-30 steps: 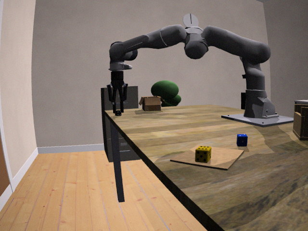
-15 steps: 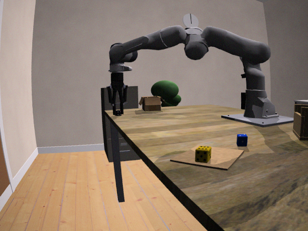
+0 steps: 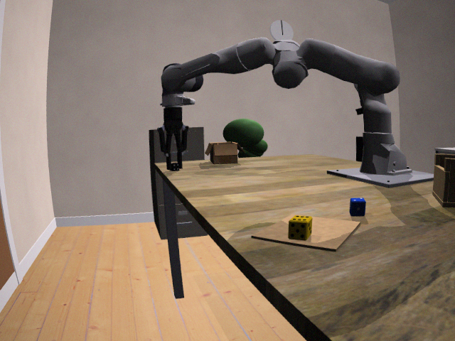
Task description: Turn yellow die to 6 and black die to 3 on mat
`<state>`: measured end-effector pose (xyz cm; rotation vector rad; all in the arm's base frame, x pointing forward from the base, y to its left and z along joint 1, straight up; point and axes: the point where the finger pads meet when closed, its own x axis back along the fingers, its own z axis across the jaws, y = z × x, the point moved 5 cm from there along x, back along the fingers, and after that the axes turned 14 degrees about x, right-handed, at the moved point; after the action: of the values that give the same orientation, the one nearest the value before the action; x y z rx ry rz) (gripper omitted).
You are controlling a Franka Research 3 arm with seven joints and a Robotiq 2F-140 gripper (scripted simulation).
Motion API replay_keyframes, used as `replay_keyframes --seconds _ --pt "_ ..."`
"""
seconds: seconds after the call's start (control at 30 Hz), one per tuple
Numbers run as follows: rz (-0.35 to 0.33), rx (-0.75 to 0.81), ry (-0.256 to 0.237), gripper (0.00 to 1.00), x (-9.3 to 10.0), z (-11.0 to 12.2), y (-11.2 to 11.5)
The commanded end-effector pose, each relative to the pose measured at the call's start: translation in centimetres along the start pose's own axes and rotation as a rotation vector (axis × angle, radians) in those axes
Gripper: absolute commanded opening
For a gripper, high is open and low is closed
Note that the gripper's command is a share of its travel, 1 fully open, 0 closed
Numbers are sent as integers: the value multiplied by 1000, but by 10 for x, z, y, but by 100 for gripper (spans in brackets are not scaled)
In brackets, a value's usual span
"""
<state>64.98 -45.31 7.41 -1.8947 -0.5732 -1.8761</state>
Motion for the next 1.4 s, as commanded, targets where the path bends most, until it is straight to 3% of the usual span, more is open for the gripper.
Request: replay_keyframes --seconds 0.0,0.47,0.5,1.37 --pt "0 3 4 35 -1 1 0" --pt "0 3 4 35 -1 1 0" --pt "0 3 4 24 -1 1 0" --pt "0 3 4 24 -1 1 0"
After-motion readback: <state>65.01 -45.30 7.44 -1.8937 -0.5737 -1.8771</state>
